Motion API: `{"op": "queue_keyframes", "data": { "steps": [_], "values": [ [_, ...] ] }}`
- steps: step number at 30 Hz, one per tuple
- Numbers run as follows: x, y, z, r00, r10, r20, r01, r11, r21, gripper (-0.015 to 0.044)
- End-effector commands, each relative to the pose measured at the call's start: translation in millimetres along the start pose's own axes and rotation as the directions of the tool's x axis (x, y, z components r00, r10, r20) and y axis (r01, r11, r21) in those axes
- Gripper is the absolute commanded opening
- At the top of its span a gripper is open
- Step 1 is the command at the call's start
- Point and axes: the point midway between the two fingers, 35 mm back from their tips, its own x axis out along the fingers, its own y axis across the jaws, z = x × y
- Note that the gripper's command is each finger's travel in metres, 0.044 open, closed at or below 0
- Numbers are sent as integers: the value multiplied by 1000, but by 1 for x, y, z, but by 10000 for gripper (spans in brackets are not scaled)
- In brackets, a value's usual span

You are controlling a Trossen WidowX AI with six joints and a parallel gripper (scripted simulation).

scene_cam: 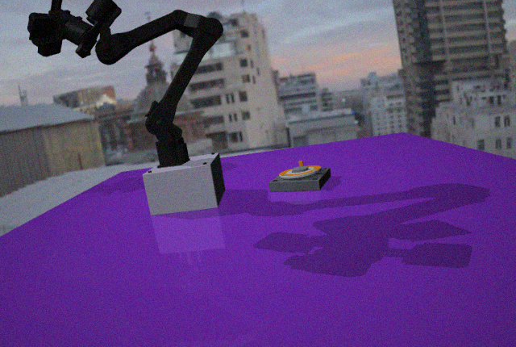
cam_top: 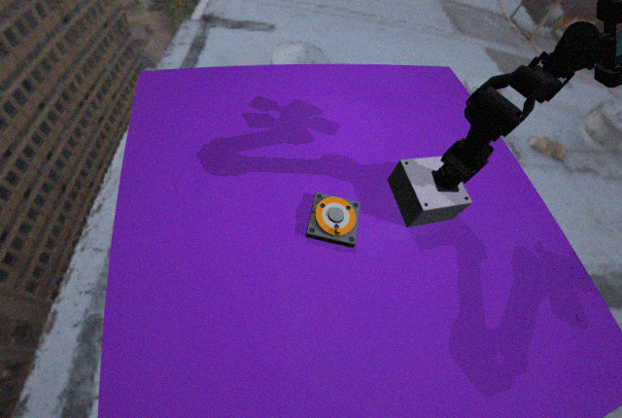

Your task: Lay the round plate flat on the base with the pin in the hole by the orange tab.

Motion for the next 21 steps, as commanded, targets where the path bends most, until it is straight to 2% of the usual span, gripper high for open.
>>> {"op": "queue_keyframes", "data": {
  "steps": [1, 5, 8, 10, 15, 18, 21],
  "values": [
    [0, 0, 3, 1000, 2, 10, -2, 1000, 10, 374],
    [-10, -6, 63, 976, 24, 217, -66, 980, 187, 269],
    [-30, -16, 116, 916, 26, 401, -163, 936, 312, 190],
    [-36, -19, 127, 897, 23, 441, -188, 924, 334, 137],
    [-88, -46, 197, 731, -11, 683, -379, 826, 418, 6],
    [-110, -56, 216, 661, -26, 750, -445, 791, 420, 0],
    [-155, -77, 247, 513, -59, 857, -569, 724, 390, 0]
  ]
}}
